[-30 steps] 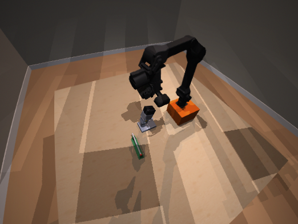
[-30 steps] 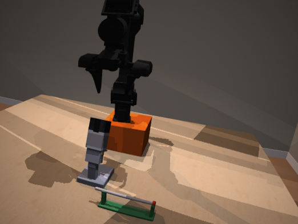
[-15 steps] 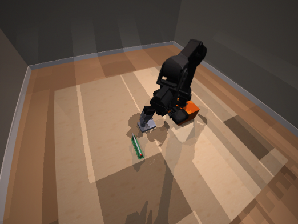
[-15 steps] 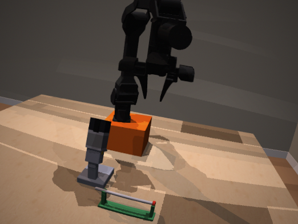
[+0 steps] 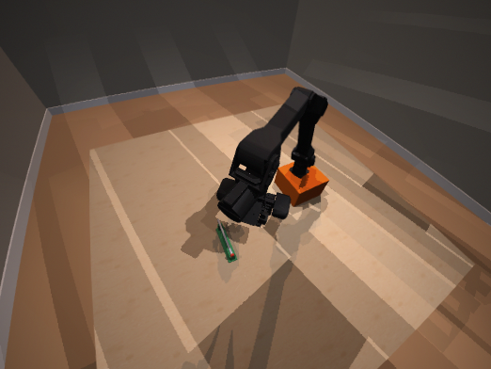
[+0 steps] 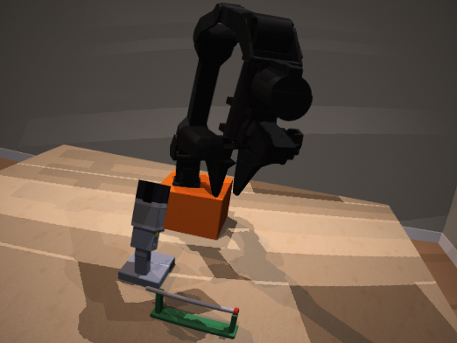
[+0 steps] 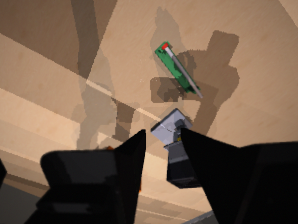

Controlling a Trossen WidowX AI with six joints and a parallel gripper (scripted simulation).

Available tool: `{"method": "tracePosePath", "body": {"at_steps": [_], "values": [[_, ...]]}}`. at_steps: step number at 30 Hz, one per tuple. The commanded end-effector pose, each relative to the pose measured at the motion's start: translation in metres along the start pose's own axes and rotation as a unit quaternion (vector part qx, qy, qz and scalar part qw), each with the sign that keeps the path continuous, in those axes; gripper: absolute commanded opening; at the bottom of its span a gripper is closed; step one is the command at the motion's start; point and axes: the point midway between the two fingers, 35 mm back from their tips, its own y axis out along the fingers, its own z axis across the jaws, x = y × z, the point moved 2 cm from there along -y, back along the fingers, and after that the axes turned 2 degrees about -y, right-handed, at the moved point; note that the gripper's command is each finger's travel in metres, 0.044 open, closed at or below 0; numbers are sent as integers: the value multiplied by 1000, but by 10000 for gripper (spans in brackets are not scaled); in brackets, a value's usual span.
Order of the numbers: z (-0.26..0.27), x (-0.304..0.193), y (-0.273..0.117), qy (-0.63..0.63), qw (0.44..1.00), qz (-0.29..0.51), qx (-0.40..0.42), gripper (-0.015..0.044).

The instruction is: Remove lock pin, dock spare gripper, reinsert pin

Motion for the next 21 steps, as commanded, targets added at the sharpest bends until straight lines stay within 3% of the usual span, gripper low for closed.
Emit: {"method": "tracePosePath", "body": {"at_steps": [1,5,21], "values": [[-44,41,36,-261,964,32,-47,180],[-59,51,49,-337,939,45,-55,180],[-62,53,57,-338,938,45,-55,180]]}}
